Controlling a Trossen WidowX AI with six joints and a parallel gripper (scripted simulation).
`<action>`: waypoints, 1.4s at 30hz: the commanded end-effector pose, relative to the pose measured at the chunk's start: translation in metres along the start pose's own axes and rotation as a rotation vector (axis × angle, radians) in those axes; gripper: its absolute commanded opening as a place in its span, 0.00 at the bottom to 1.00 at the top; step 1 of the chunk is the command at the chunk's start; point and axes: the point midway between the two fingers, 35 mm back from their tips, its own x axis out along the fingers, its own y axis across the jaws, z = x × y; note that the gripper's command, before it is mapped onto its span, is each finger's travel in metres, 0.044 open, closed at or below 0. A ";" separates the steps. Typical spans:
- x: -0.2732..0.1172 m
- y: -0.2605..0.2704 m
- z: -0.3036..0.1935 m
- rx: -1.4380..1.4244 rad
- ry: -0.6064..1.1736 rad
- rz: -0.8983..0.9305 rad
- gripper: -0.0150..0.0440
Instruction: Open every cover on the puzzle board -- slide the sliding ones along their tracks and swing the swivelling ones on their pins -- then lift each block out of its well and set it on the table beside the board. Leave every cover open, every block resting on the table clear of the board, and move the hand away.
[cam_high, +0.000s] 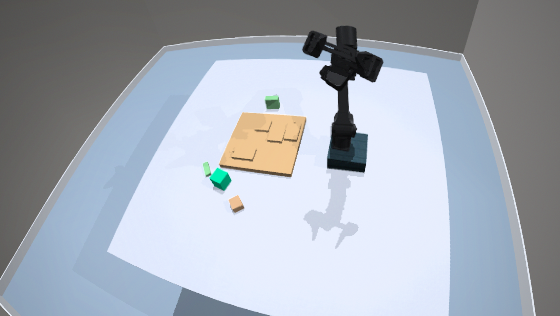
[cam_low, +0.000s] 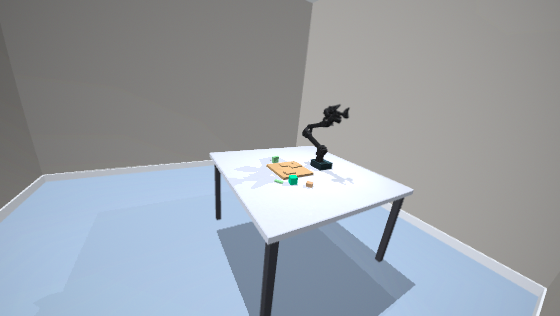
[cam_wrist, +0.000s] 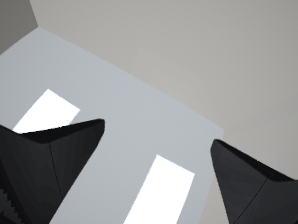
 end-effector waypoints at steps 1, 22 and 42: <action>0.000 0.000 0.001 -0.005 -0.002 0.000 0.89; 0.025 0.019 0.083 -0.555 -0.331 0.014 0.25; 0.022 0.067 0.162 -0.995 -0.687 -0.060 0.25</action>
